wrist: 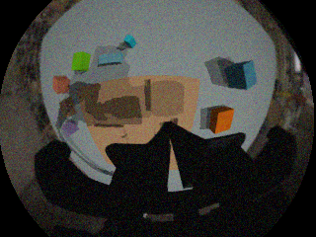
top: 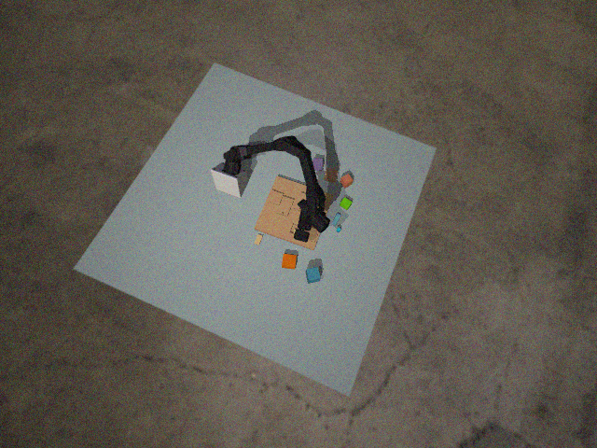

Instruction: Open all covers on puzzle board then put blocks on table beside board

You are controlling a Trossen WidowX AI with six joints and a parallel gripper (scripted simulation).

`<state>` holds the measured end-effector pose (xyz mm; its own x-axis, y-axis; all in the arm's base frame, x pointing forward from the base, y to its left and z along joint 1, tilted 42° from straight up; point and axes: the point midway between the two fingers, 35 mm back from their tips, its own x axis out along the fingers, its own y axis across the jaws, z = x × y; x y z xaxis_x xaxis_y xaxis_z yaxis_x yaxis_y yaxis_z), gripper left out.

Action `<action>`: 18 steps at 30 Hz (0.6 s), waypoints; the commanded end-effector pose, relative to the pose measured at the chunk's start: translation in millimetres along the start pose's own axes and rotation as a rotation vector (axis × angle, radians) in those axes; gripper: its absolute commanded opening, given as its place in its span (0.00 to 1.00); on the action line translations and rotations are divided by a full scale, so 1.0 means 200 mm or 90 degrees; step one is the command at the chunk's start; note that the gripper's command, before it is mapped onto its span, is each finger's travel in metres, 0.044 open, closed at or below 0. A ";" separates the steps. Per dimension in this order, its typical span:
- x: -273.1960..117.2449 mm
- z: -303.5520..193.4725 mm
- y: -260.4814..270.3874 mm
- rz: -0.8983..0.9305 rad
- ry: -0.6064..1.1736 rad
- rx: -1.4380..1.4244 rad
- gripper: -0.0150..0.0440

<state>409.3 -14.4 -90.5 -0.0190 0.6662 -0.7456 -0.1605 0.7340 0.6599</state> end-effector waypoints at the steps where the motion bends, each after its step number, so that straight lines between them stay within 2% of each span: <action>1: -0.02 -0.08 0.03 0.000 0.002 -0.087 0.25; 18: -0.07 -0.46 0.19 0.001 0.005 -0.511 0.25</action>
<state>332.9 -11.1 -66.7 -0.0229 0.6661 -0.7455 -0.7310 0.4976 0.4670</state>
